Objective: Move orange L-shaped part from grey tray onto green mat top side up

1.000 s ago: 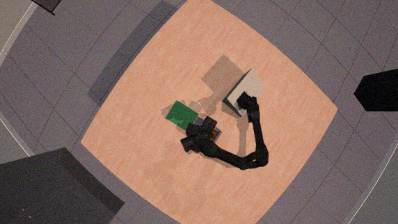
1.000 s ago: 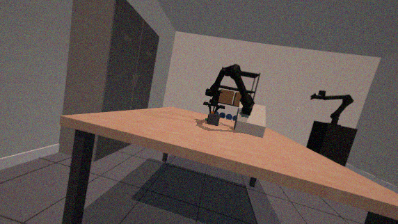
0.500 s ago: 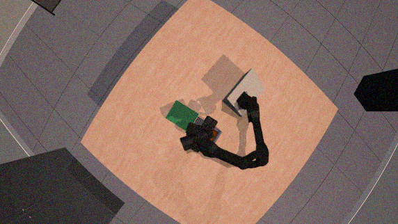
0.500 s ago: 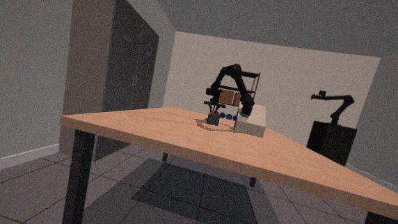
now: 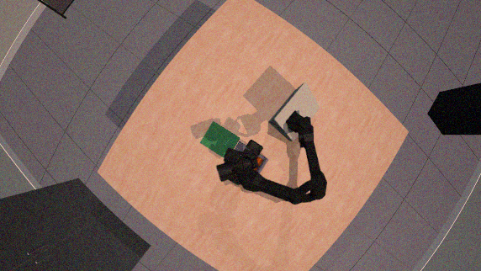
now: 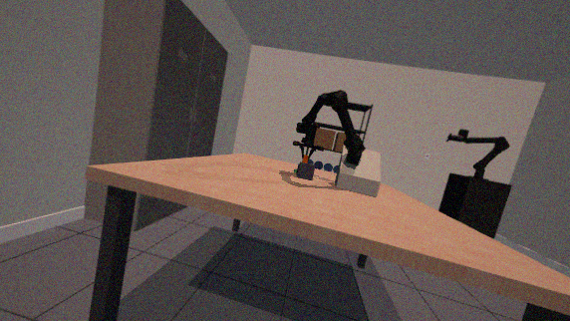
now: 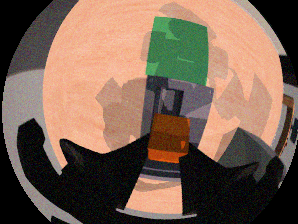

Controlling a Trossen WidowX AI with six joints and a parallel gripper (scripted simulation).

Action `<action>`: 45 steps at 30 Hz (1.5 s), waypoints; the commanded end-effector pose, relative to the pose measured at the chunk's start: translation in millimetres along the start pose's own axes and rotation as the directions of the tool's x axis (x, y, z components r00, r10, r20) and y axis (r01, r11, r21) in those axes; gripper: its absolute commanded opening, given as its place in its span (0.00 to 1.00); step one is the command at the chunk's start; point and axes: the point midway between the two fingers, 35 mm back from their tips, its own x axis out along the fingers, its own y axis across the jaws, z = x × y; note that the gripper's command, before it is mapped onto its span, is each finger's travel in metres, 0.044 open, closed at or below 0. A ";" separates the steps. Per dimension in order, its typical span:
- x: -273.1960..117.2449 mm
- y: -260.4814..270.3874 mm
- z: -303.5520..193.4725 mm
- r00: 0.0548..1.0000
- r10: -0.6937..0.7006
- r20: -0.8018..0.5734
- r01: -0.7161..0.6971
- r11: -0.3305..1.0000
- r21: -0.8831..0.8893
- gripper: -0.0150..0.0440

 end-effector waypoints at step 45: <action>-54.1 0.2 19.8 1.000 0.006 0.003 -0.006 1.000 -0.009 0.25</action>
